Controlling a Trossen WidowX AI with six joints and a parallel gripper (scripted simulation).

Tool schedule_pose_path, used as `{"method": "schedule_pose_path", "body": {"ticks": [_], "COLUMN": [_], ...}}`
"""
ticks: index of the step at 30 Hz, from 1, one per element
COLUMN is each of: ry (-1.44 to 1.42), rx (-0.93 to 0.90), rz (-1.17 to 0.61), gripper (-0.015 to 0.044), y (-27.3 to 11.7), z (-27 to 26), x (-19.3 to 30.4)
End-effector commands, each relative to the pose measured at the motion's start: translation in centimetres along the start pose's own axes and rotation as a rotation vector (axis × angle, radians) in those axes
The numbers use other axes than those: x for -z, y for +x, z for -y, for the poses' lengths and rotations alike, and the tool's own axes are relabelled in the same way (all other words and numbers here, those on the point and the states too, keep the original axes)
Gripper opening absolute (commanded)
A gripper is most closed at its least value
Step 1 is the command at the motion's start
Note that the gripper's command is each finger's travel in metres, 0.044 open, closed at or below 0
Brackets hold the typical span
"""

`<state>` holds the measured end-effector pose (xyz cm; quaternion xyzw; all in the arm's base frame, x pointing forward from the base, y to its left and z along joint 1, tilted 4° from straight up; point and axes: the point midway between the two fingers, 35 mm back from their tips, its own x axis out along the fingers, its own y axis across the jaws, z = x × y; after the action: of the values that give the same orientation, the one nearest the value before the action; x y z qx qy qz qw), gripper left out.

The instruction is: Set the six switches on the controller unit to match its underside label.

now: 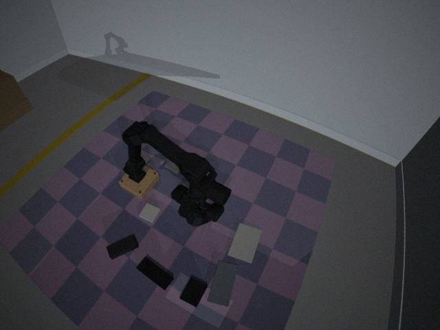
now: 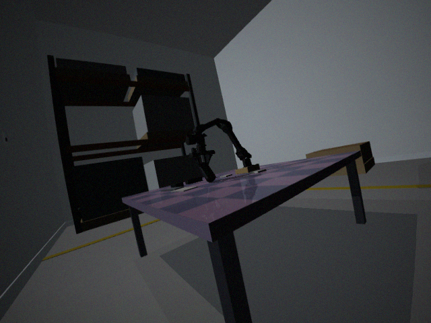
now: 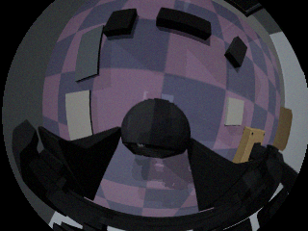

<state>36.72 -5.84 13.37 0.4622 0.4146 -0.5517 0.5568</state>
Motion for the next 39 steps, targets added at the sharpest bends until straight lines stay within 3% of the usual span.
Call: {"method": "schedule_pose_path", "body": {"ticks": [1,39], "ry": [-0.006,-0.005], "rx": [0.0,0.0], "rz": [-0.004,0.079], "gripper": [0.0335,0.0335], "y": [-0.1,-1.3], "z": [0.0,0.0], "x": [0.8,4.0]}}
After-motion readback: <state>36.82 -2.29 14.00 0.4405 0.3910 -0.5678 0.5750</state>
